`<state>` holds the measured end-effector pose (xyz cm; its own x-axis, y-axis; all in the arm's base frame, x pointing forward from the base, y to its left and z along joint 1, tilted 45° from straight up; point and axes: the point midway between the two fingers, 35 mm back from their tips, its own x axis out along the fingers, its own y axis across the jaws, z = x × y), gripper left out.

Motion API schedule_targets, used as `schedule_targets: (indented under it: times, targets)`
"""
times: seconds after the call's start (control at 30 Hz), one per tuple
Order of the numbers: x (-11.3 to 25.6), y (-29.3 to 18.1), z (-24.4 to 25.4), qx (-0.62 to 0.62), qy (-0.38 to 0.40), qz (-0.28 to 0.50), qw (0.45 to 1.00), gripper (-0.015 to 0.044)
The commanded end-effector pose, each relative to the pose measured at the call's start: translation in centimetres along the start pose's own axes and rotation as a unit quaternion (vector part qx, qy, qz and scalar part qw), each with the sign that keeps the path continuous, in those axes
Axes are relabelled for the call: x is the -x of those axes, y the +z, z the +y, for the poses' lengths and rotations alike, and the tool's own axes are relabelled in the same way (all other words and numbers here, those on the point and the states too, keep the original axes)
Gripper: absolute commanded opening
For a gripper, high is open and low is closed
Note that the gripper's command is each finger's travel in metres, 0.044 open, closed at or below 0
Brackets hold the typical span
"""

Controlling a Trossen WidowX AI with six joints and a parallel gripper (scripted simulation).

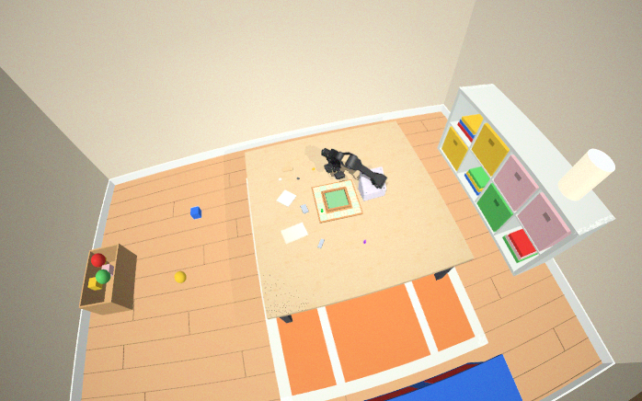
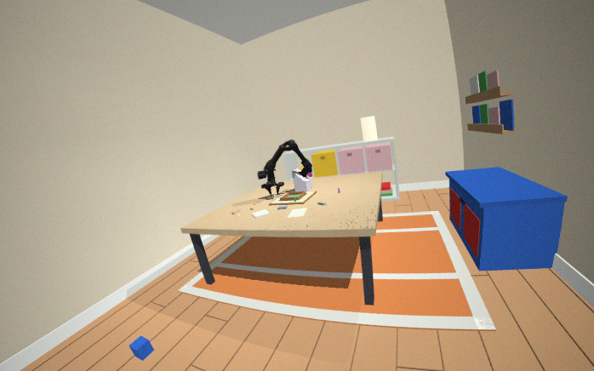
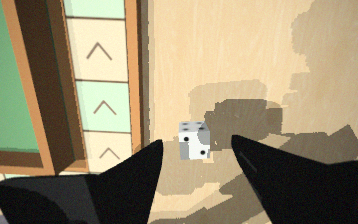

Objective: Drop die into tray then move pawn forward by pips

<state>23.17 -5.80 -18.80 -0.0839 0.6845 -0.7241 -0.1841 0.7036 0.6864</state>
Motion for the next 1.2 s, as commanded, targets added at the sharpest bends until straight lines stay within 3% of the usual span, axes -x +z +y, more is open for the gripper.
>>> schedule_targets:
  times: [0.0,0.2,0.43,0.63,0.7,1.17]
  targets:
    - [-1.1,-0.3,0.1,-0.004,0.006,0.002,1.000,0.0275]
    - [-1.7,-0.3,0.2,-0.004,0.006,0.002,1.000,0.0275]
    - [-1.7,-0.3,0.2,-0.004,0.006,0.002,1.000,0.0091]
    - [-1.7,-0.3,0.2,-0.004,0.006,0.002,1.000,0.0051]
    - [-1.5,-0.3,0.2,-0.004,0.006,0.002,1.000,0.0000]
    - [10.1,0.1,0.7,-0.005,0.003,0.003,1.000,0.0000]
